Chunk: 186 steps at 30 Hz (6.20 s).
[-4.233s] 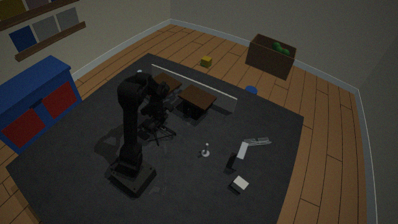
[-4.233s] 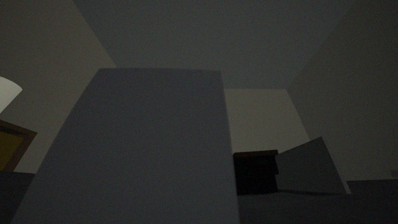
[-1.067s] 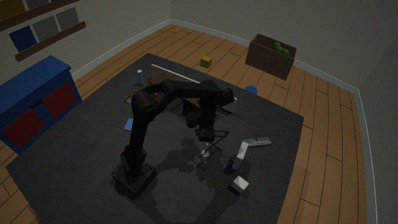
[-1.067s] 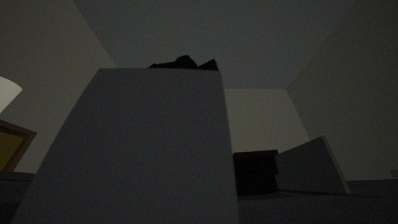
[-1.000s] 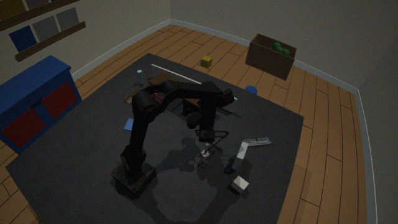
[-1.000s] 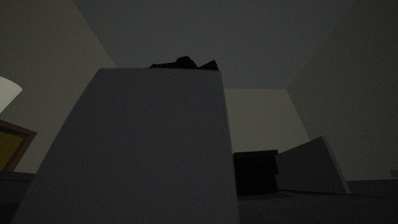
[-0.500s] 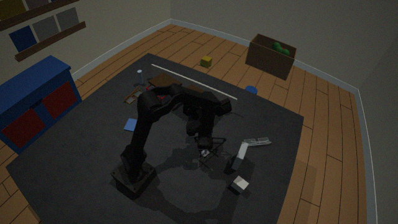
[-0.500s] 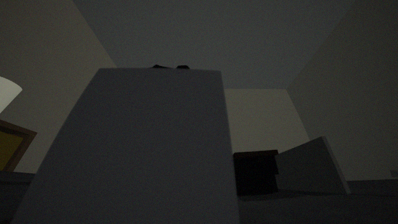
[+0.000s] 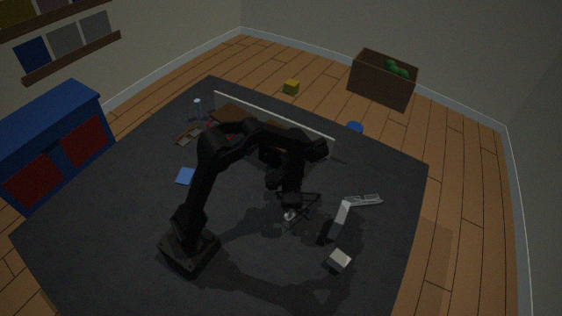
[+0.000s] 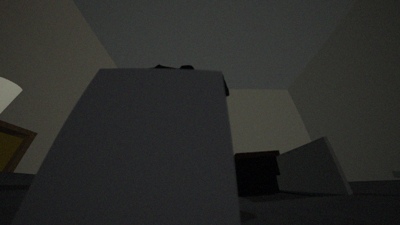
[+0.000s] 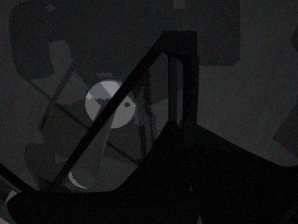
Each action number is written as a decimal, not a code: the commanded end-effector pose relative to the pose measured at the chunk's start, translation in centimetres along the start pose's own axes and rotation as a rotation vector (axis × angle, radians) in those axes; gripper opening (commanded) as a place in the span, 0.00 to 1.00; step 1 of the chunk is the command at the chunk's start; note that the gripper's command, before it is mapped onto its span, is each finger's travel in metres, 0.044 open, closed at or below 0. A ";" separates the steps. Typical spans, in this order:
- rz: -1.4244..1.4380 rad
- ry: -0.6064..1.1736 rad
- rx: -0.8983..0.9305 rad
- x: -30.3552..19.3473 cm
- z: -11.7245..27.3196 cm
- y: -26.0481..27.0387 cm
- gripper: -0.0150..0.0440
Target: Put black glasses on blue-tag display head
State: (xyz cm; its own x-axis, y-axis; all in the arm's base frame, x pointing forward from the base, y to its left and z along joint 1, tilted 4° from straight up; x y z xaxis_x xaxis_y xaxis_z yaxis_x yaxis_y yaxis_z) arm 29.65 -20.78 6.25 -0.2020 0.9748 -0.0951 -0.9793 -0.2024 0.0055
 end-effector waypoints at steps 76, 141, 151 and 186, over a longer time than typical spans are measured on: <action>-0.002 0.001 -0.004 -2.5 0.1 -2.7 0.25; -0.003 0.002 -0.004 -3.8 0.1 -3.4 0.25; -0.003 0.002 -0.004 -3.3 0.1 -3.4 0.25; -0.526 -0.003 -0.002 1.3 6.0 -1.3 0.25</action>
State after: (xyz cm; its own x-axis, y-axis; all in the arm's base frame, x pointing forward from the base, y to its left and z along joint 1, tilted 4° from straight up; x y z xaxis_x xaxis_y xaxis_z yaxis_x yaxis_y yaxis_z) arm 30.87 -19.07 12.27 0.2681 0.9597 -0.0838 -0.9632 0.2655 -0.0412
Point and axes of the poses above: the point midway between the two fingers, 35 mm back from their tips, its own z axis back along the fingers, its own y axis across the jaws, x = y × z, the point moved 2 cm from there along z, back along the fingers, and after that the axes turned 10 degrees about -z, right-handed, at the moved point
